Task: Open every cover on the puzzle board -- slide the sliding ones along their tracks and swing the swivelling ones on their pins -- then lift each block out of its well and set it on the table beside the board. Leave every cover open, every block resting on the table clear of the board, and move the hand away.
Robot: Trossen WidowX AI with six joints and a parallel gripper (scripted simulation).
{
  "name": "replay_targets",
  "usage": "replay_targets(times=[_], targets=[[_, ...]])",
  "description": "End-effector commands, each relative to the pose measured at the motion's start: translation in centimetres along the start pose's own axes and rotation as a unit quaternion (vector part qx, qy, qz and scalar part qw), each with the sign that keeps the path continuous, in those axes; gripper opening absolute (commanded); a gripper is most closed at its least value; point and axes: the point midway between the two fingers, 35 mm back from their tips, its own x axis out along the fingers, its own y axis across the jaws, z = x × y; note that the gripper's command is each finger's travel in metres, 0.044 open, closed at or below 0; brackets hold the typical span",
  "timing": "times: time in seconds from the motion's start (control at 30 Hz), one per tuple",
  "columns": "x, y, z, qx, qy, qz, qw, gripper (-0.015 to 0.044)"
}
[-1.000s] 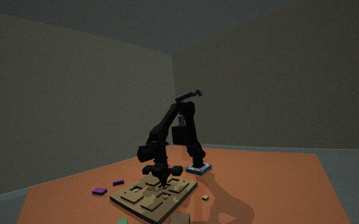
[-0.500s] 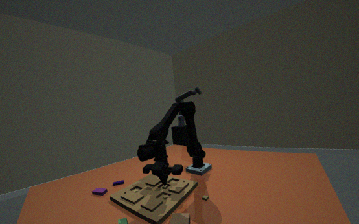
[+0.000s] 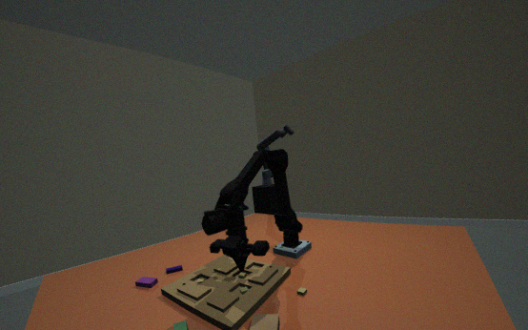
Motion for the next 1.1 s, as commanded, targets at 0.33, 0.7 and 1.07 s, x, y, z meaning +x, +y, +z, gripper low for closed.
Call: replay_targets(times=[0.33, 0.7, 1.07], targets=[[-0.2, 0.0, 0.1, 0.003, -0.002, 0.001, 1.000, 0.0000], [0.4, 0.0, 0.1, 0.002, -0.001, 0.000, 1.000, 0.0000], [0.9, 0.0, 0.3, 0.003, -0.002, 0.001, 1.000, 0.0000]])
